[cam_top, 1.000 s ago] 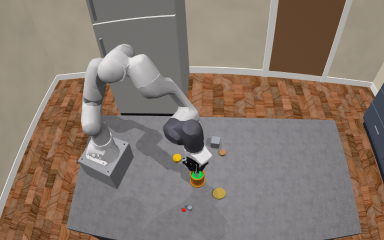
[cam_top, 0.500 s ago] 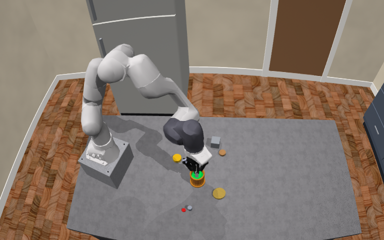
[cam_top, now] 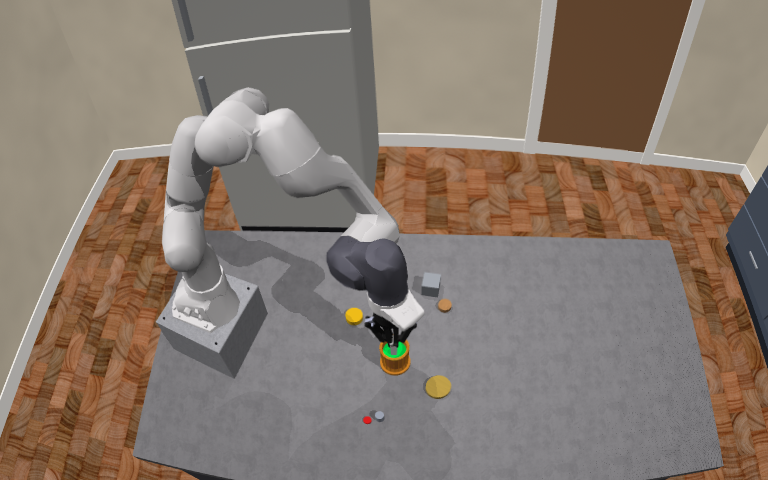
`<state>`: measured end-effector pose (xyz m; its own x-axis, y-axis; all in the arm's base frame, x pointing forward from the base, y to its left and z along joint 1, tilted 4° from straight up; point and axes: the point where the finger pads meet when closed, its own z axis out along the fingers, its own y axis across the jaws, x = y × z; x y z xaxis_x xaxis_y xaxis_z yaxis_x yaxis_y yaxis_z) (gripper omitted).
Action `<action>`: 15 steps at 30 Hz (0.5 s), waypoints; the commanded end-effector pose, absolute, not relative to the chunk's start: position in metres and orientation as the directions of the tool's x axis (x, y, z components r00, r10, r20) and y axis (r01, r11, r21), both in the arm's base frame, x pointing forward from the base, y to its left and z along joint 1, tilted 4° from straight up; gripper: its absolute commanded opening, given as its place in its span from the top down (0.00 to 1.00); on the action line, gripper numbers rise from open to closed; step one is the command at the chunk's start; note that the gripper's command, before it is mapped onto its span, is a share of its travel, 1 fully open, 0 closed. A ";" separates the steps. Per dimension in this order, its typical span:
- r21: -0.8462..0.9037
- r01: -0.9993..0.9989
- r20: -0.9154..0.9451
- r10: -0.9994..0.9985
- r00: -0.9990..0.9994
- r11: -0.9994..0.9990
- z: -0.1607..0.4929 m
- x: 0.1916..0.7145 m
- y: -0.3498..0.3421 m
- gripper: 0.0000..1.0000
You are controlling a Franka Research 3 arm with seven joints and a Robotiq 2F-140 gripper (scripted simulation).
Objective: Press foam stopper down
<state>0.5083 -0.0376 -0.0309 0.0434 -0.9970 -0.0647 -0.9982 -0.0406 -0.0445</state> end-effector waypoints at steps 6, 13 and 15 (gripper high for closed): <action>-0.020 -0.999 -0.066 -0.997 0.051 -0.050 -0.036 0.498 -0.036 1.00; -0.020 -0.999 -0.066 -0.997 0.051 -0.050 -0.024 0.500 -0.037 1.00; -0.020 -0.999 -0.066 -0.997 0.051 -0.050 -0.019 0.500 -0.037 1.00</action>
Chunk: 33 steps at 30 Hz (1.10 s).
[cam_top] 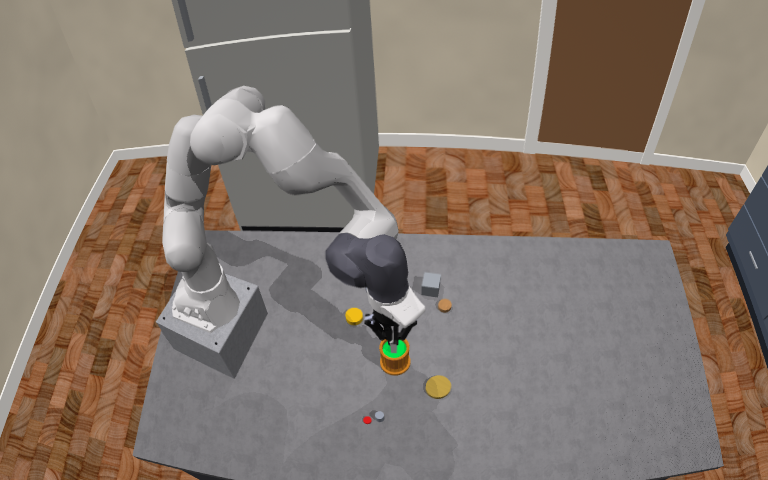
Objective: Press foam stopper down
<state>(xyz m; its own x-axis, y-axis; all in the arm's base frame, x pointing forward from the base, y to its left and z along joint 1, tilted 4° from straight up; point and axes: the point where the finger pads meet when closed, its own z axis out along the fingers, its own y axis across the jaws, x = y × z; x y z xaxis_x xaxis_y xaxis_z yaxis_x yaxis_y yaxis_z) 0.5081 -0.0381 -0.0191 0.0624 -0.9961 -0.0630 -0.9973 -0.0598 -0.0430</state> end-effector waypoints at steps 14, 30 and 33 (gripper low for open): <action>-0.020 -0.999 -0.066 -0.997 0.051 -0.050 0.016 0.506 -0.040 1.00; -0.020 -0.999 -0.066 -0.997 0.051 -0.050 0.040 0.509 -0.042 1.00; -0.020 -0.999 -0.066 -0.997 0.051 -0.050 0.040 0.509 -0.042 1.00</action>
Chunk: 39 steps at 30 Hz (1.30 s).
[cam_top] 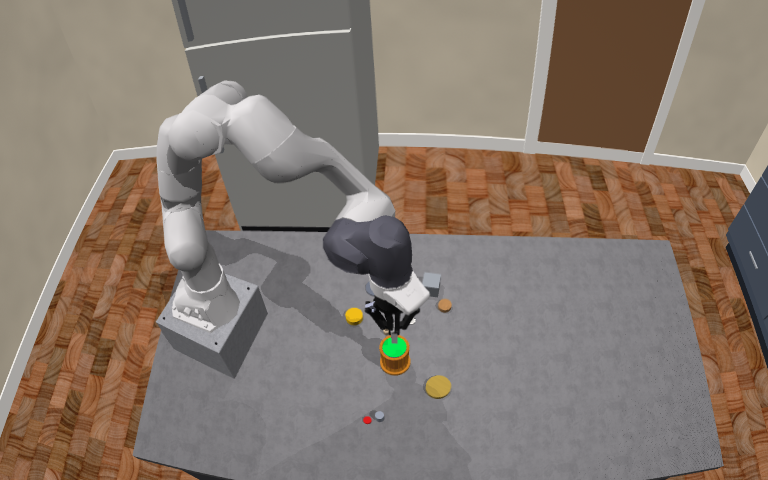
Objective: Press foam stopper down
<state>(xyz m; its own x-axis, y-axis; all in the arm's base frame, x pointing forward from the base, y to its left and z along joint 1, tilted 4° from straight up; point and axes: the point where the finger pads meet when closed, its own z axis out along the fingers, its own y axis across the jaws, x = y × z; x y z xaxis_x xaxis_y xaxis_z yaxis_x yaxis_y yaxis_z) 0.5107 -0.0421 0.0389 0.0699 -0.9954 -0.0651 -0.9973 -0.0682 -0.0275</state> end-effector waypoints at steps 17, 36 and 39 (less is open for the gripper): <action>-0.020 -0.999 -0.066 -0.997 0.051 -0.050 0.040 0.509 -0.042 1.00; -0.020 -0.999 -0.066 -0.997 0.051 -0.050 0.019 0.510 -0.041 1.00; -0.020 -0.999 -0.066 -0.997 0.051 -0.050 0.011 0.510 -0.040 1.00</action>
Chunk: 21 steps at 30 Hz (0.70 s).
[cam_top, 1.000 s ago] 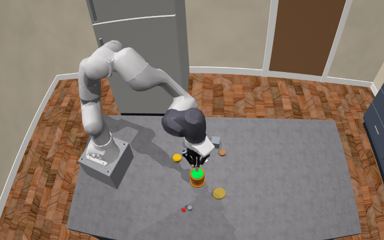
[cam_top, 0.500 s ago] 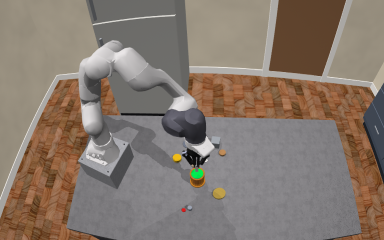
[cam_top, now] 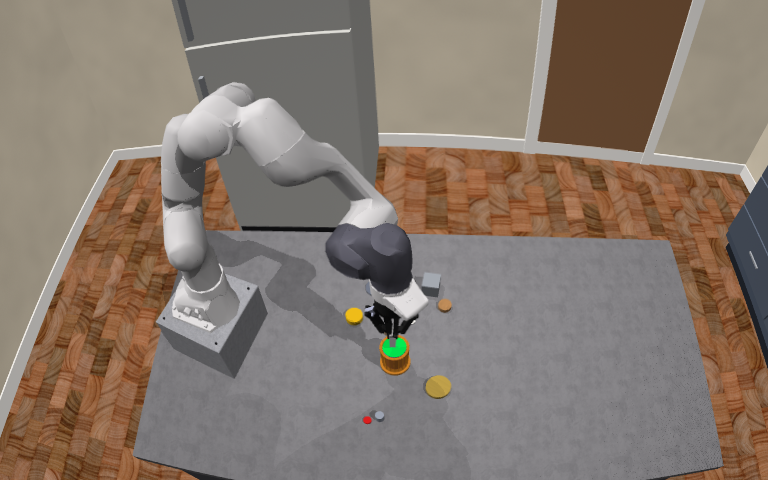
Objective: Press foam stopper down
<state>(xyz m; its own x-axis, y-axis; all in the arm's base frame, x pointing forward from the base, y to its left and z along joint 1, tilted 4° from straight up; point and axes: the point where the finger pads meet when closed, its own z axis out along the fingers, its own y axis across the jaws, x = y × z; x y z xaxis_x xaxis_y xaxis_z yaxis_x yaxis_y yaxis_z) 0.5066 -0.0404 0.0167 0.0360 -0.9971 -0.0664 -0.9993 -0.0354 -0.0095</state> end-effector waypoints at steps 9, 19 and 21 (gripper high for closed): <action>-0.020 -0.999 -0.066 -0.997 0.051 -0.050 -0.004 0.510 -0.039 1.00; -0.020 -0.999 -0.066 -0.997 0.051 -0.050 -0.004 0.510 -0.039 1.00; -0.020 -0.999 -0.066 -0.997 0.051 -0.050 -0.004 0.510 -0.039 1.00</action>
<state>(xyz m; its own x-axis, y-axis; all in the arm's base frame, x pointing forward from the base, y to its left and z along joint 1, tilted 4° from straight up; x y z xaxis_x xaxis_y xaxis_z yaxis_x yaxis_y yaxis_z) 0.5073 -0.0392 -0.0049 0.0393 -0.9970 -0.0664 -0.9992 -0.0386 -0.0120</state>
